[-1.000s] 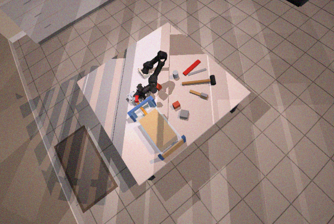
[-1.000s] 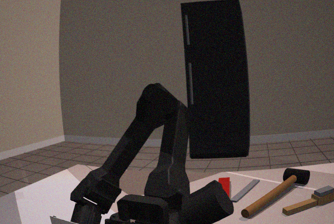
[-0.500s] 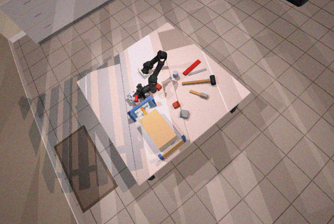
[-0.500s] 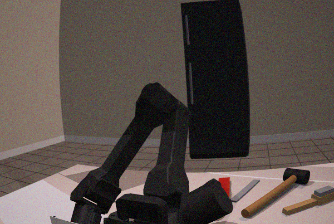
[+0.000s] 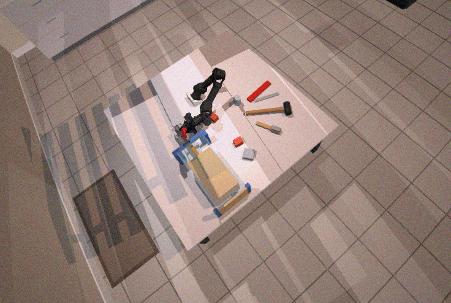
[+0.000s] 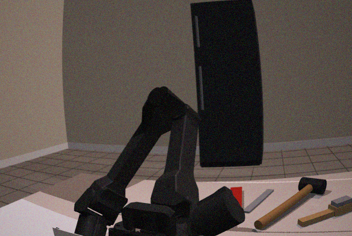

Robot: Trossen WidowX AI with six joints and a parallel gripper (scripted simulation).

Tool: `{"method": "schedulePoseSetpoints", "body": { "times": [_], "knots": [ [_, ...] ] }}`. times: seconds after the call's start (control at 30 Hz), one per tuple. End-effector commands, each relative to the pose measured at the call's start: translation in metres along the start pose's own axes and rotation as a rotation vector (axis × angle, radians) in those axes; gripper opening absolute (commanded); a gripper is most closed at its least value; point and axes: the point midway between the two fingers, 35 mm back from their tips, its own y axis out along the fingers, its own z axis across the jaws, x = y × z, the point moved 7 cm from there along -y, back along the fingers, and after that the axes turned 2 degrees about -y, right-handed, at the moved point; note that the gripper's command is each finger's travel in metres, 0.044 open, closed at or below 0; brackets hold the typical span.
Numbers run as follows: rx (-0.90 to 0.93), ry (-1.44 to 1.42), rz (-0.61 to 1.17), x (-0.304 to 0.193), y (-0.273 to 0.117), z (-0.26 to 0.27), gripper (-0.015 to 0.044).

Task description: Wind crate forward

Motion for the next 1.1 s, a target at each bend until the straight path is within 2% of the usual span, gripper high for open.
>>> {"method": "schedulePoseSetpoints", "body": {
  "times": [0.0,0.83,0.93,1.07],
  "knots": [
    [0.009,0.001,-0.002,0.000,0.000,0.002,0.0240],
    [0.000,0.001,0.000,0.000,0.000,0.000,0.0240],
    [-0.006,0.002,0.000,-0.003,-0.014,0.000,0.0240],
    [-0.014,0.002,-0.001,-0.007,-0.060,-0.002,0.0240]
  ]
}}
